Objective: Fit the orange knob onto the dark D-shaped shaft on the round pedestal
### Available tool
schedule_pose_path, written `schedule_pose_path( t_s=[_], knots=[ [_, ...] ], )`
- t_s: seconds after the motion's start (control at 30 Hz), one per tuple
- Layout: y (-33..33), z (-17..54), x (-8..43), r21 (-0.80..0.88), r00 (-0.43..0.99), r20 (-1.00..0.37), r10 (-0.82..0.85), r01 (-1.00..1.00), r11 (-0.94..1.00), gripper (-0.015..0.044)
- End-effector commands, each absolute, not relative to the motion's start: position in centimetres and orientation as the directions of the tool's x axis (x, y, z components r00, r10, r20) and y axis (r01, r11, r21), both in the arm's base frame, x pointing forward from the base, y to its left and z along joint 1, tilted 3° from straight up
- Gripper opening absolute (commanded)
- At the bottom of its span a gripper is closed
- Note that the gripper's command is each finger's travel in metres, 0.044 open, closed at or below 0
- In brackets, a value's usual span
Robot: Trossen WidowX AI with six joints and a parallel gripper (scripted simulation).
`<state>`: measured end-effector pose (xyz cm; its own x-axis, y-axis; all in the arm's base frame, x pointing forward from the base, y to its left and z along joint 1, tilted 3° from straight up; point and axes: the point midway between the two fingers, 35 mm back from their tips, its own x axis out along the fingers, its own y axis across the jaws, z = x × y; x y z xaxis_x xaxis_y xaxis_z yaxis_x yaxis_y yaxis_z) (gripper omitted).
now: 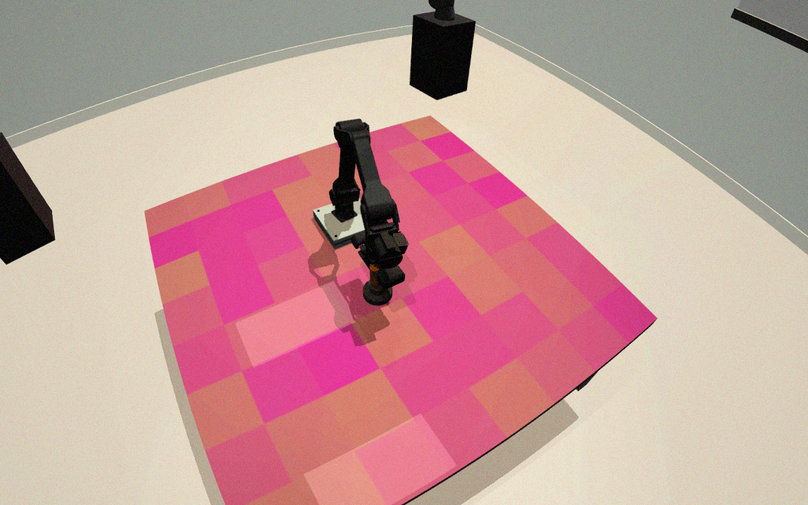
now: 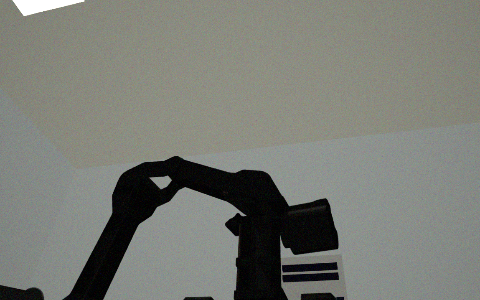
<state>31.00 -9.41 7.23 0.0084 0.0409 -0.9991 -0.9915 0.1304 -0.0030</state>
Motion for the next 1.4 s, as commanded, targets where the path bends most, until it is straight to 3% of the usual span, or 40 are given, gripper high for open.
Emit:
schedule_pose_path(
  t_s=[0.0, 0.1, 1.37],
  knots=[
    [-9.45, 7.44, 31.09, -0.009, 0.010, -0.999, 0.040, -1.000, 0.029, 0.0000],
    [-9.47, 7.30, 31.16, -0.013, 0.010, -0.999, 0.040, -0.998, -0.056, 0.0000],
    [-9.47, 7.38, 31.15, -0.013, 0.010, -0.999, 0.040, -0.998, -0.056, 0.0000]
  ],
)
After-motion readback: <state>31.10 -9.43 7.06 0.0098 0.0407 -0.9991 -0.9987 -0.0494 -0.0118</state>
